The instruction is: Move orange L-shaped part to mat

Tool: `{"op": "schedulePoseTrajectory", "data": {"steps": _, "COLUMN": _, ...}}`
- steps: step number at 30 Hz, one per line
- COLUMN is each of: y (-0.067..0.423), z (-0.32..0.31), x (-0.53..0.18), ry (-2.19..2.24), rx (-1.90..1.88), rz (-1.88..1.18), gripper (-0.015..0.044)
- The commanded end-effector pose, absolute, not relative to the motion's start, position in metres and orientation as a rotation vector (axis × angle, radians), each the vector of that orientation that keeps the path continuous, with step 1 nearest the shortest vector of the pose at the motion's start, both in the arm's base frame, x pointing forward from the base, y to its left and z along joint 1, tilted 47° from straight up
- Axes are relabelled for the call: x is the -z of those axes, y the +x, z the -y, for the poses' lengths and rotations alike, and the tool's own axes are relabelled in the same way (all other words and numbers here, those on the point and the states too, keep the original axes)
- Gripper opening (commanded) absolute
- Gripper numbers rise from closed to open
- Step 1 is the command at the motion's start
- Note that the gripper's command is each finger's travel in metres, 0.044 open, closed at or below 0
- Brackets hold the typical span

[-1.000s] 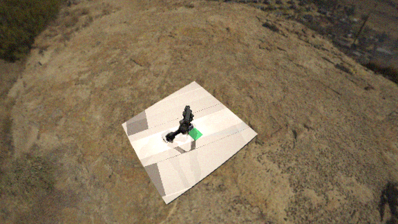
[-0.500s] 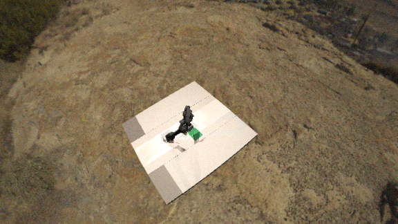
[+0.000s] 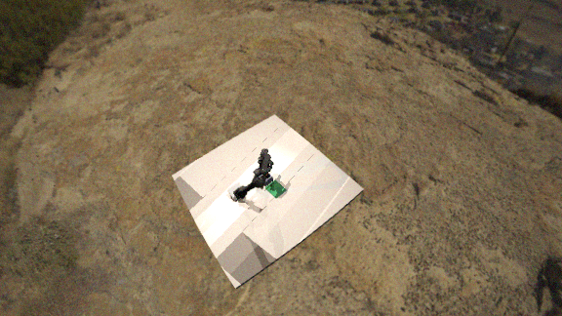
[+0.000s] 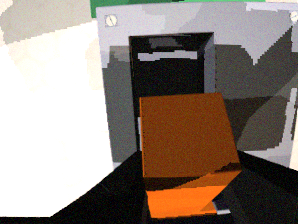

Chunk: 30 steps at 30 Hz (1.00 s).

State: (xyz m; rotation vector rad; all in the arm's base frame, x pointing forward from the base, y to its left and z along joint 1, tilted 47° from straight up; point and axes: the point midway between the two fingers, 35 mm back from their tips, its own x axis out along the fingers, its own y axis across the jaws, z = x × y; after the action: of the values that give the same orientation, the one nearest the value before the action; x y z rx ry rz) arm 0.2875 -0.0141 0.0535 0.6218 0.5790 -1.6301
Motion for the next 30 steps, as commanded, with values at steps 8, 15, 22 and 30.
{"op": "schedulePoseTrajectory", "data": {"steps": 8, "y": 0.29, "z": 0.002, "x": -0.065, "ry": 0.63, "rx": 1.626, "rz": -0.577, "gripper": 0.0}}
{"op": "schedulePoseTrajectory", "data": {"steps": 15, "y": 0.291, "z": -0.006, "x": -0.073, "ry": 0.63, "rx": 1.625, "rz": -0.577, "gripper": 0.0}}
{"op": "schedulePoseTrajectory", "data": {"steps": 22, "y": 0.293, "z": -0.014, "x": -0.081, "ry": 0.63, "rx": 1.625, "rz": -0.577, "gripper": 0.0}}
{"op": "schedulePoseTrajectory", "data": {"steps": 30, "y": 0.294, "z": -0.024, "x": -0.09, "ry": 0.63, "rx": 1.625, "rz": -0.577, "gripper": 0.0}}
